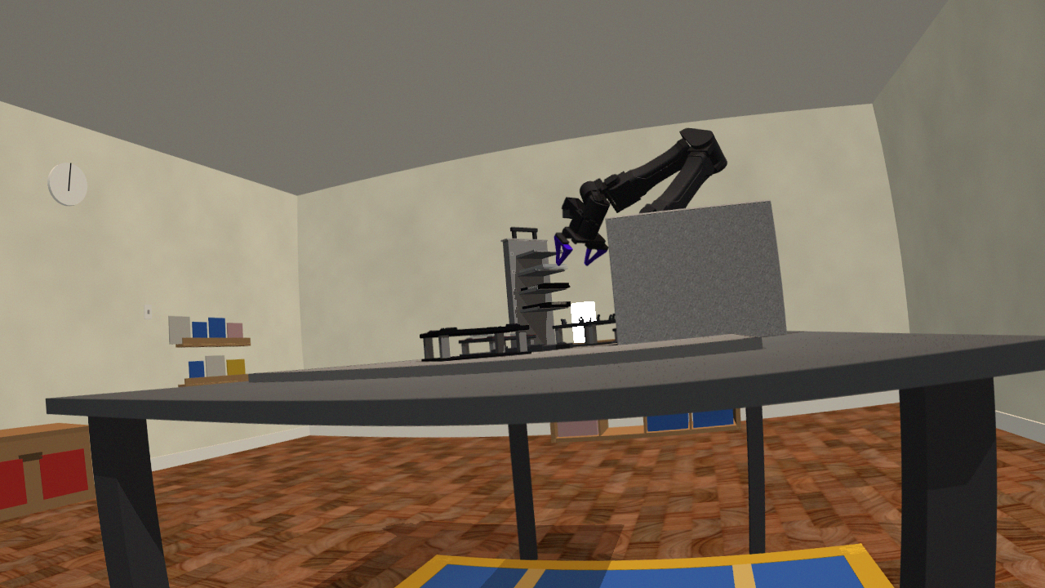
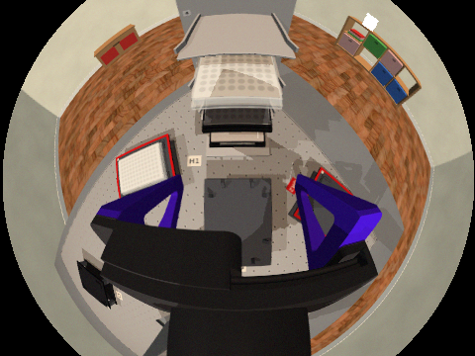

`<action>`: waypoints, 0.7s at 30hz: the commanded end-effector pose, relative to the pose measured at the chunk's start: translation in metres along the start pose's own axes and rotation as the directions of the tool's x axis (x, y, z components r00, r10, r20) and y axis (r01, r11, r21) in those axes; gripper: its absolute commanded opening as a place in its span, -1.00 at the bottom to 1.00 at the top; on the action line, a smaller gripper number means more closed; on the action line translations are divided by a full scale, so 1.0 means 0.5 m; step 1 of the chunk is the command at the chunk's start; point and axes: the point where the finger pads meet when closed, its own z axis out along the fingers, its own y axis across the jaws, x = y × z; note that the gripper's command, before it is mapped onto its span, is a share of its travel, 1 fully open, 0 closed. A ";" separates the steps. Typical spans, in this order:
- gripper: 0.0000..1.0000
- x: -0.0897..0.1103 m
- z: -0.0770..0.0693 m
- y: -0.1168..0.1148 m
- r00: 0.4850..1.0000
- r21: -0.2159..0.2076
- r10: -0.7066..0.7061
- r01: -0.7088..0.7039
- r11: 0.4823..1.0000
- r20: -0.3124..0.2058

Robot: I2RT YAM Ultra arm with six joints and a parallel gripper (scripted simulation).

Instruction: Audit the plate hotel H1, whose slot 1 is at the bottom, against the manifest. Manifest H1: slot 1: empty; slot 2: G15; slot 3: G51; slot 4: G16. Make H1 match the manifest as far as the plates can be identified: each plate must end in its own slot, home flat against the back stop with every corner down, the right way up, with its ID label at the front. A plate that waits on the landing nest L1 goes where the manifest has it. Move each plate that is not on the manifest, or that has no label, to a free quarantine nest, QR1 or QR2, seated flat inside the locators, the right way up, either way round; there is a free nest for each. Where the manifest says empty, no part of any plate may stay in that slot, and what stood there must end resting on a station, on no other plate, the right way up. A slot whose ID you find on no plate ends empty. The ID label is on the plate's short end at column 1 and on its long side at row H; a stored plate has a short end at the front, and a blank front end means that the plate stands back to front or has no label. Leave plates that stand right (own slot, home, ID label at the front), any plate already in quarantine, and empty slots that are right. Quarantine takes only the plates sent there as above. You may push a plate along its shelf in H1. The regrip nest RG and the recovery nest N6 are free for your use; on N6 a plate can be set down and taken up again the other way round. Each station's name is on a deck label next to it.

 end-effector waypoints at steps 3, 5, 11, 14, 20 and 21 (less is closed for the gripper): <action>1.00 -0.016 0.006 0.001 1.000 -0.007 0.004 -0.004 1.000 0.013; 1.00 -0.020 0.009 0.001 1.000 -0.007 0.004 -0.004 1.000 0.013; 1.00 -0.032 0.020 0.001 1.000 -0.007 0.004 -0.004 1.000 0.013; 1.00 -0.036 0.024 0.001 1.000 -0.007 0.004 -0.004 1.000 0.013; 1.00 -0.045 0.033 0.001 1.000 -0.007 0.004 -0.004 1.000 0.013; 1.00 -0.047 0.035 0.001 1.000 -0.007 0.004 -0.004 1.000 0.013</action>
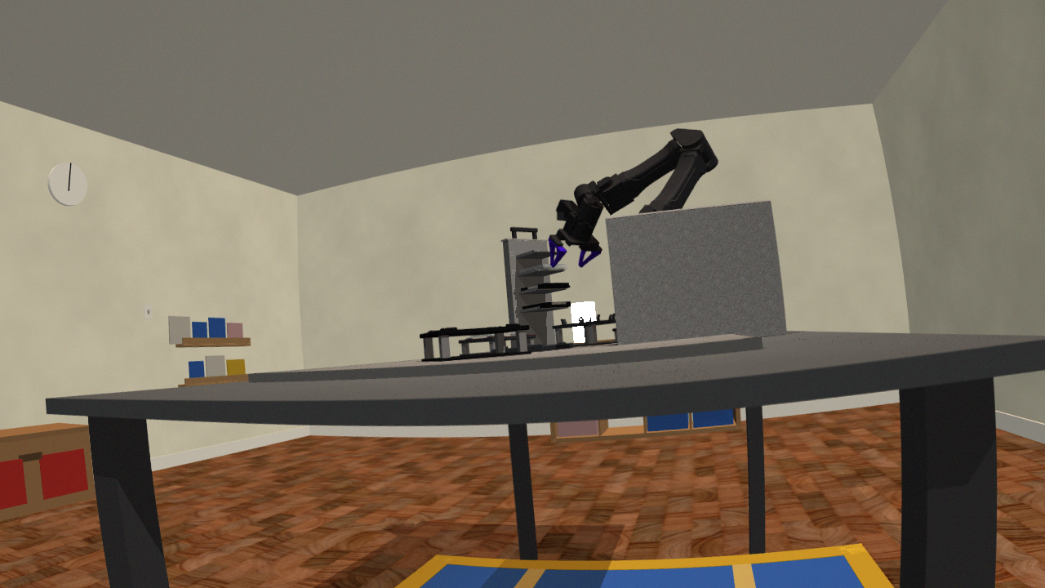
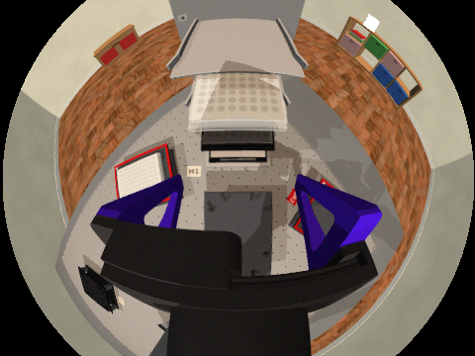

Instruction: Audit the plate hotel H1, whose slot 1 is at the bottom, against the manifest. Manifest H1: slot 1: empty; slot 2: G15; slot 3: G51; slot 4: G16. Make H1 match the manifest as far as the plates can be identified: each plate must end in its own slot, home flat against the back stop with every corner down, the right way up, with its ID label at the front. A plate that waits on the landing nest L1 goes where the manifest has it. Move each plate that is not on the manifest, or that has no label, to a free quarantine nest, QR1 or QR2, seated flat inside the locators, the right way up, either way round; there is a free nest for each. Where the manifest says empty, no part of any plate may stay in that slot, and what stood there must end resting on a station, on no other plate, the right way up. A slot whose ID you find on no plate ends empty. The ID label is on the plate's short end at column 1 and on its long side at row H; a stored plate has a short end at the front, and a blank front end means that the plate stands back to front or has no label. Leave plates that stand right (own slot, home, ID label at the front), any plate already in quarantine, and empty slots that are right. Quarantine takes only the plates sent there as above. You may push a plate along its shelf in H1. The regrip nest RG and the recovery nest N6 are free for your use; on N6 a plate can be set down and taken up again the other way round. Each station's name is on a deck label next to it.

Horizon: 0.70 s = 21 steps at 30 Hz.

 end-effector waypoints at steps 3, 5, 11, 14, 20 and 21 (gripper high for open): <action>1.00 -0.019 0.005 -0.001 1.000 -0.006 0.006 -0.006 1.000 0.015; 1.00 -0.023 0.009 -0.001 1.000 -0.006 0.006 -0.006 1.000 0.015; 1.00 -0.030 0.016 -0.001 1.000 -0.006 0.006 -0.006 1.000 0.016; 1.00 -0.036 0.022 -0.001 1.000 -0.006 0.006 -0.006 1.000 0.016; 1.00 -0.048 0.033 -0.001 1.000 -0.006 0.006 -0.006 1.000 0.016; 1.00 -0.050 0.034 -0.001 1.000 -0.006 0.006 -0.006 1.000 0.016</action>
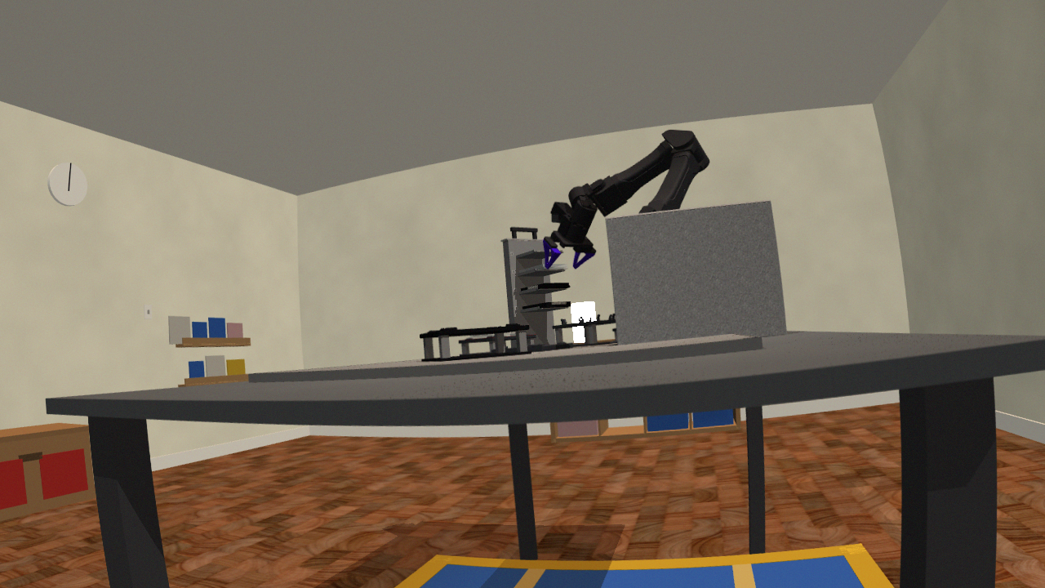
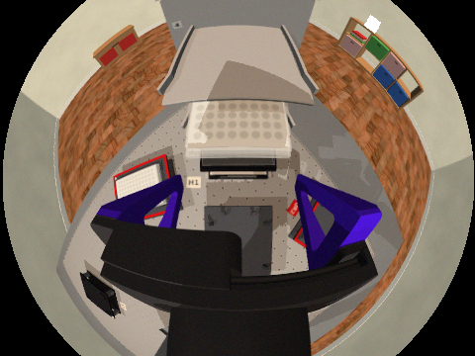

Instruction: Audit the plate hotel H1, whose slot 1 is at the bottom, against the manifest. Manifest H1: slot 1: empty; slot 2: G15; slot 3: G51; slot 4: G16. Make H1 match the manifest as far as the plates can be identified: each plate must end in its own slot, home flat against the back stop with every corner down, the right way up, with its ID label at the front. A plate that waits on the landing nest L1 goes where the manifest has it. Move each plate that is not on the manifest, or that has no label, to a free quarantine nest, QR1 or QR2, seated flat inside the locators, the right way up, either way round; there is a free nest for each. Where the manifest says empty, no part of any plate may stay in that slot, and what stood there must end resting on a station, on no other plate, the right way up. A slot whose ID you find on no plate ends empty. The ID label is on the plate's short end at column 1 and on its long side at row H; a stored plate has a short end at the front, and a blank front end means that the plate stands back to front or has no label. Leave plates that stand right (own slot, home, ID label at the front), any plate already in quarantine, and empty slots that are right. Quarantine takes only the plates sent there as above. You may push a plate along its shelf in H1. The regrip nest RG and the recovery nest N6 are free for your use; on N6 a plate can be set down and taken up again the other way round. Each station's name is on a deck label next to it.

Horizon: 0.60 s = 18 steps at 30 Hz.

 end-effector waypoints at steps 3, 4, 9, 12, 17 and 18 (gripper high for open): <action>1.00 -0.020 0.004 -0.001 1.000 -0.005 0.007 -0.006 1.000 0.017; 1.00 -0.022 0.006 -0.001 1.000 -0.005 0.007 -0.006 1.000 0.017; 1.00 -0.028 0.012 -0.001 1.000 -0.005 0.007 -0.006 1.000 0.017; 1.00 -0.033 0.017 -0.001 1.000 -0.005 0.007 -0.006 1.000 0.017; 1.00 -0.043 0.027 -0.001 1.000 -0.005 0.007 -0.007 1.000 0.017; 1.00 -0.045 0.028 -0.001 1.000 -0.005 0.007 -0.007 1.000 0.017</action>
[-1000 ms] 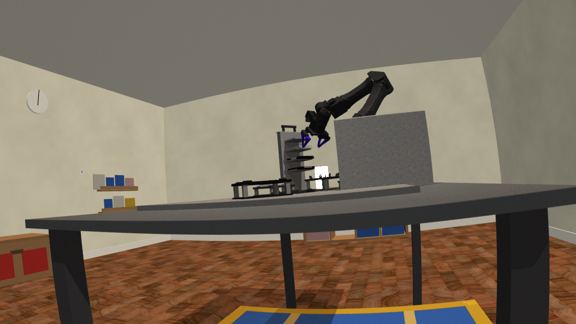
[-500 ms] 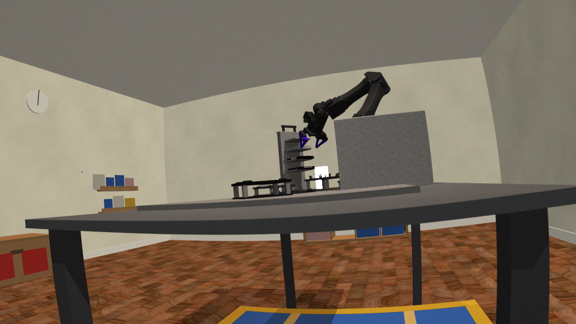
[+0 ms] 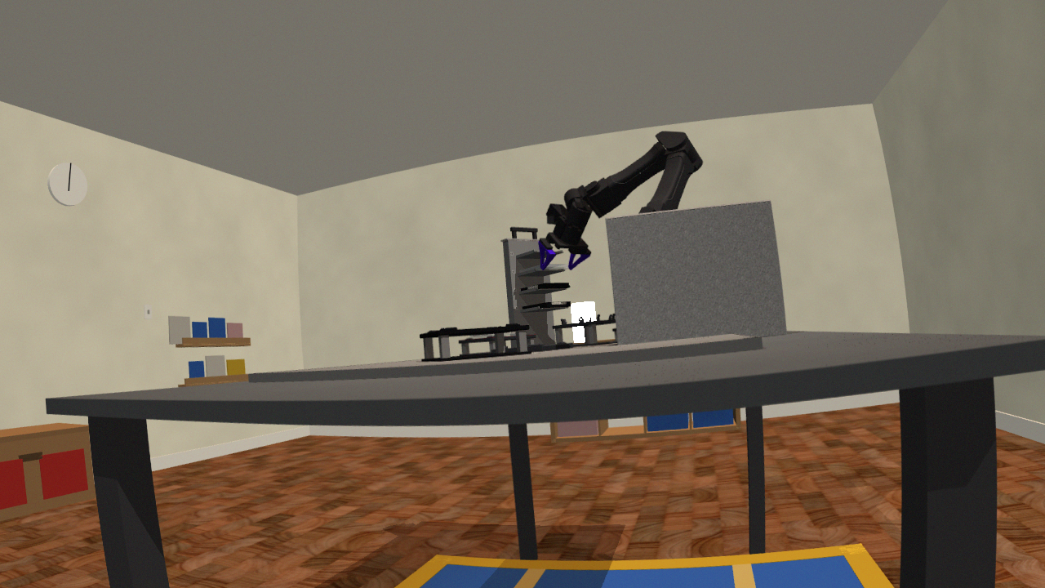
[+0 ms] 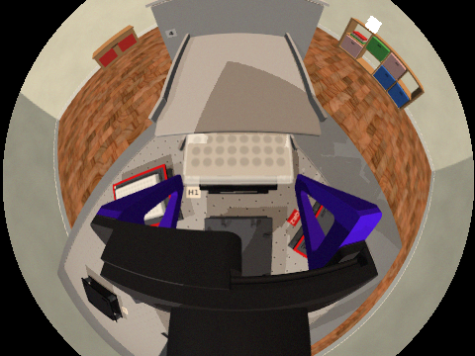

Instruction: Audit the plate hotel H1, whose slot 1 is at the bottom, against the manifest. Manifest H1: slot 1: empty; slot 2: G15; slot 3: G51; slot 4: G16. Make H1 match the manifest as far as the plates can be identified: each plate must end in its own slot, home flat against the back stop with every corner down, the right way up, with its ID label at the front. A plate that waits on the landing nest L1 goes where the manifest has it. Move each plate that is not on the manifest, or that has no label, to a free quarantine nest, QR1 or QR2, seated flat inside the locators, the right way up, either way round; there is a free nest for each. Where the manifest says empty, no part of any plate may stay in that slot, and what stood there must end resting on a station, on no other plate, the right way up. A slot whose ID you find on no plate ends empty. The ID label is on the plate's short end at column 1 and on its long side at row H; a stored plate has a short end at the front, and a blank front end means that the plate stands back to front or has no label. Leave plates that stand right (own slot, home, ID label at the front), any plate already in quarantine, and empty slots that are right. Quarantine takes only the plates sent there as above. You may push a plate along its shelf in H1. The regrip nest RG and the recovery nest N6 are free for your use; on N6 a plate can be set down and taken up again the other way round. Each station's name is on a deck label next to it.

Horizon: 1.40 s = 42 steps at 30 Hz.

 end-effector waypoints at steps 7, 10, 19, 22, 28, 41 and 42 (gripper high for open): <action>1.00 -0.024 0.008 -0.001 1.000 -0.005 0.006 -0.006 1.000 0.016; 1.00 -0.026 0.010 -0.001 1.000 -0.005 0.006 -0.006 1.000 0.016; 0.72 -0.026 0.010 -0.001 1.000 -0.005 0.006 -0.006 1.000 0.016; 0.72 -0.026 0.010 -0.001 1.000 -0.005 0.006 -0.006 1.000 0.016; 0.72 -0.026 0.010 -0.001 1.000 -0.005 0.006 -0.006 1.000 0.016; 0.72 -0.023 0.006 -0.001 1.000 -0.005 0.006 -0.006 1.000 0.016; 0.72 -0.021 0.004 -0.001 1.000 -0.005 0.006 -0.006 1.000 0.016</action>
